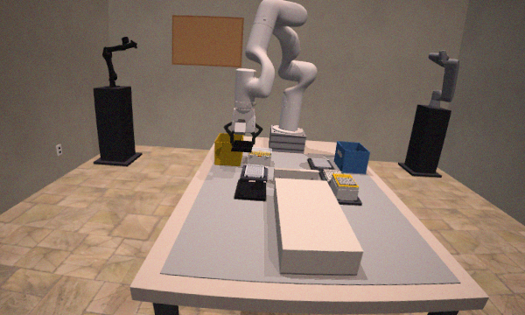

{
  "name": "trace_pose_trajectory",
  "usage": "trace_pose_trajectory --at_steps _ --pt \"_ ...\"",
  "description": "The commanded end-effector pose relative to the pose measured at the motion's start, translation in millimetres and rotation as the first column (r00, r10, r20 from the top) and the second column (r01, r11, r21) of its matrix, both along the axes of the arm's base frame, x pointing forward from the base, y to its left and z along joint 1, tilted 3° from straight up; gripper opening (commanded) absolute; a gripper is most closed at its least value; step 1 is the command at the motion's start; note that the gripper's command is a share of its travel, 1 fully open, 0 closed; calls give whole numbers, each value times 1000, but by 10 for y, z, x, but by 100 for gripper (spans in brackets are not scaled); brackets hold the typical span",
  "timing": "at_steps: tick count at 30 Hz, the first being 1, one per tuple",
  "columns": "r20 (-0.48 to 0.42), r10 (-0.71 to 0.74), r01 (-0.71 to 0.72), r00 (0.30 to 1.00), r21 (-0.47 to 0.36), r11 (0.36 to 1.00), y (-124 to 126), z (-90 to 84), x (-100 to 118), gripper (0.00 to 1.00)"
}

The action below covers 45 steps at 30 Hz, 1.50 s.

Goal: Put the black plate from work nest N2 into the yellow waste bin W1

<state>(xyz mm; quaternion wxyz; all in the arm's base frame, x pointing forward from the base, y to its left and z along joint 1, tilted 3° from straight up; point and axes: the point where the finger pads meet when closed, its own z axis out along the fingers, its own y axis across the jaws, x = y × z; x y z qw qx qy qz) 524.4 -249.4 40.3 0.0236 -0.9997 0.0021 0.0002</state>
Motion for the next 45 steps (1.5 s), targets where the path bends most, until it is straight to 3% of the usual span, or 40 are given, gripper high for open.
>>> trace_pose_trajectory --at_steps 1,45 --pt "3 0 0 1000 -1 1000 -31 9 -62 0" --pt "3 0 0 1000 -1 1000 -397 -11 -1065 0"
